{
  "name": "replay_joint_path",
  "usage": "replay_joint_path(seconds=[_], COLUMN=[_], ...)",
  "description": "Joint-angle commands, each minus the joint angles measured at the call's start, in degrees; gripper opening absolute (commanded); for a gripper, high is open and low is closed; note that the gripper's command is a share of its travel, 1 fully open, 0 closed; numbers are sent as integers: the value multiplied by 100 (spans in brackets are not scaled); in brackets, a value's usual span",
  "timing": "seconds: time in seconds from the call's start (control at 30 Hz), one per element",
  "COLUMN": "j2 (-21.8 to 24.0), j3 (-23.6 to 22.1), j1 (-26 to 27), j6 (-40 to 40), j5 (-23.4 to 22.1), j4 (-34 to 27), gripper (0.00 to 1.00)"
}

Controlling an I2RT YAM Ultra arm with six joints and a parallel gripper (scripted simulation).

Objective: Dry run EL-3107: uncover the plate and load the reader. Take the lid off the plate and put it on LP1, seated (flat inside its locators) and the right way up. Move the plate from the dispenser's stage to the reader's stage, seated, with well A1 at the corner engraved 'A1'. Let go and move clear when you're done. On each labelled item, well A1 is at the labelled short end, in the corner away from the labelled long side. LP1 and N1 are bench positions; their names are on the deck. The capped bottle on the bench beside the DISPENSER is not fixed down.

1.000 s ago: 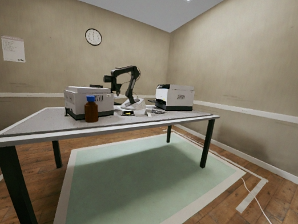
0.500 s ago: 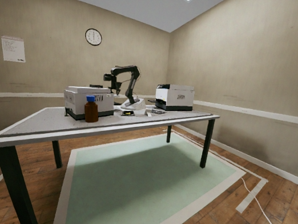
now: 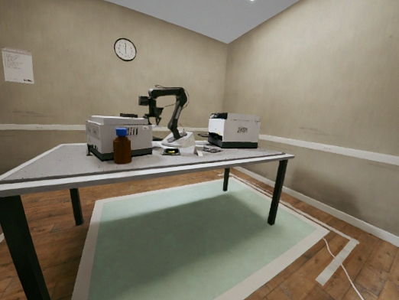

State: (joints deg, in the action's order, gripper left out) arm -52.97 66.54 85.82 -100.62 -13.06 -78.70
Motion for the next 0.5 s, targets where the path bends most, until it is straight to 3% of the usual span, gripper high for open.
replay_joint_path(seconds=[0.0, 0.37, 0.4, 0.47], j2=[107, 165, 180, -159], j3=[323, 326, 303, 296], j1=[92, 106, 151, -81], j6=[-138, -96, 169, 81], j5=[-142, -137, -97, -169], j4=[-275, -168, -308, -244], gripper=[86, 86, 86, 86])
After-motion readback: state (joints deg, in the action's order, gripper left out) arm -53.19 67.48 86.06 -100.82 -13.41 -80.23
